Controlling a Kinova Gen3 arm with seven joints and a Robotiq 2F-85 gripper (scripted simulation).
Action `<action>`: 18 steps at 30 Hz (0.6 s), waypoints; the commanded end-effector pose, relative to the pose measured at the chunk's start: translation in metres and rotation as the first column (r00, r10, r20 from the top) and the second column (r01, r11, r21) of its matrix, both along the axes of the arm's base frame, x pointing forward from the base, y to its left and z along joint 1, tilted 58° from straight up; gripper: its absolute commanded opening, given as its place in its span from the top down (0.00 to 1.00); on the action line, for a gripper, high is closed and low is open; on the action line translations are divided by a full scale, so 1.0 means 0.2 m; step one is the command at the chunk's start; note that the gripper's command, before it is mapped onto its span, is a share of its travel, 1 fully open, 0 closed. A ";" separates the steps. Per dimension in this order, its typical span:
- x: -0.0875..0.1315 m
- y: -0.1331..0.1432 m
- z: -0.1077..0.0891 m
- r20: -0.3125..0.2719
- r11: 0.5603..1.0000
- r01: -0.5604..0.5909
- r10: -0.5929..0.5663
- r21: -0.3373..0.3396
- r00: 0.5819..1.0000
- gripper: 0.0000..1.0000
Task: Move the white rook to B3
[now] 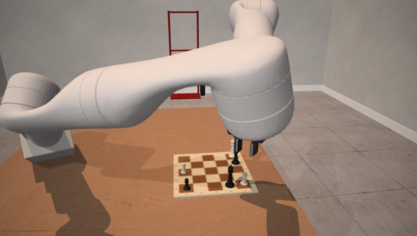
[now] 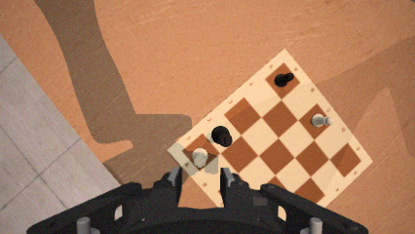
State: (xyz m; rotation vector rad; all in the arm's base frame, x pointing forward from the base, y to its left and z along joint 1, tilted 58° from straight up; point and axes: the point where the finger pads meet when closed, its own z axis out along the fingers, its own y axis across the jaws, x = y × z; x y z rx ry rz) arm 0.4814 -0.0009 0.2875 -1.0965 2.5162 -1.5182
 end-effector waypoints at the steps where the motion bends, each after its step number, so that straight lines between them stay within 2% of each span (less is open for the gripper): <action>1: 0.00 0.00 0.00 0.001 1.000 -0.002 0.002 0.000 1.000 0.63; 18: 0.01 -0.01 0.00 0.001 1.000 -0.002 0.002 0.000 1.000 0.63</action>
